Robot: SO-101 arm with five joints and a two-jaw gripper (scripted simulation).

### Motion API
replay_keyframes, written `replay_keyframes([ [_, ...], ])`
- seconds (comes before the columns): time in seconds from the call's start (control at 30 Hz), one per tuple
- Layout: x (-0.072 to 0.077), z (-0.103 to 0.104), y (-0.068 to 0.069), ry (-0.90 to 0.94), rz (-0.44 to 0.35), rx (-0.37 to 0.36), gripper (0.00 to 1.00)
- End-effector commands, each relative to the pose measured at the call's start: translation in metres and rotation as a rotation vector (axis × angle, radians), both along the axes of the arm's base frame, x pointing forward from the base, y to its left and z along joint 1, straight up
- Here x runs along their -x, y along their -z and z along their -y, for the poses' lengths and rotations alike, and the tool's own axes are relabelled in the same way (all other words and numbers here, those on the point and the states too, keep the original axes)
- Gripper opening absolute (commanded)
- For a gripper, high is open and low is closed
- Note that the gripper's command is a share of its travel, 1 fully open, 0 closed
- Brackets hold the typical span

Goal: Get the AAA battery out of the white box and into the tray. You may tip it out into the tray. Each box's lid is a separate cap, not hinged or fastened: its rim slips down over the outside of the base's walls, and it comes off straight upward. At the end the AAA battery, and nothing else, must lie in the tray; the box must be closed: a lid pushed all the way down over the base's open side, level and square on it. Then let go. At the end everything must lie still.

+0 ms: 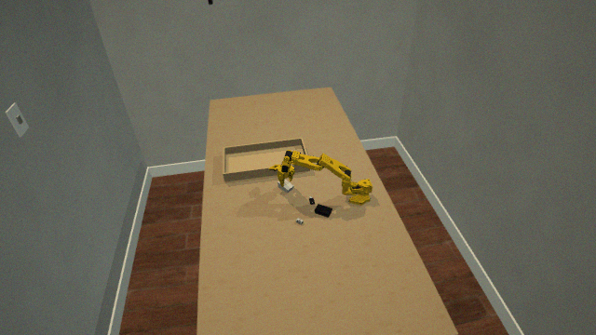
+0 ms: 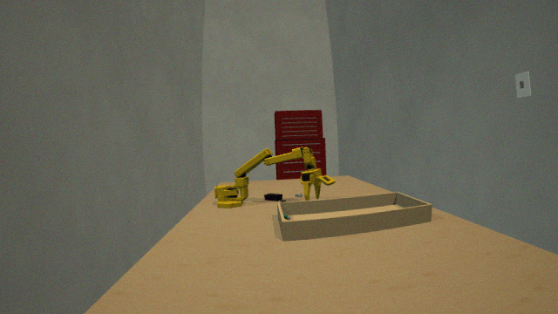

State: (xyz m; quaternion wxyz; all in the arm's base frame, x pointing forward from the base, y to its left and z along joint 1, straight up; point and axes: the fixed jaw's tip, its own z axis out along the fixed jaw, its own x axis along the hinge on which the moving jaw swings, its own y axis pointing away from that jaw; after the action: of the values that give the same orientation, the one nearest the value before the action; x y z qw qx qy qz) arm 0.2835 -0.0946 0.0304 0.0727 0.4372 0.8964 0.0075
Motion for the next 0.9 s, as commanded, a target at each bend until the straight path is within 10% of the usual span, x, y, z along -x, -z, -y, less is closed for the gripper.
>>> replay_keyframes([
  [0.0, -0.004, 0.003, -0.031, -0.007, 0.093, 0.035, 0.28],
  [0.87, -0.001, 0.003, -0.051, -0.013, 0.129, 0.051, 0.28],
])
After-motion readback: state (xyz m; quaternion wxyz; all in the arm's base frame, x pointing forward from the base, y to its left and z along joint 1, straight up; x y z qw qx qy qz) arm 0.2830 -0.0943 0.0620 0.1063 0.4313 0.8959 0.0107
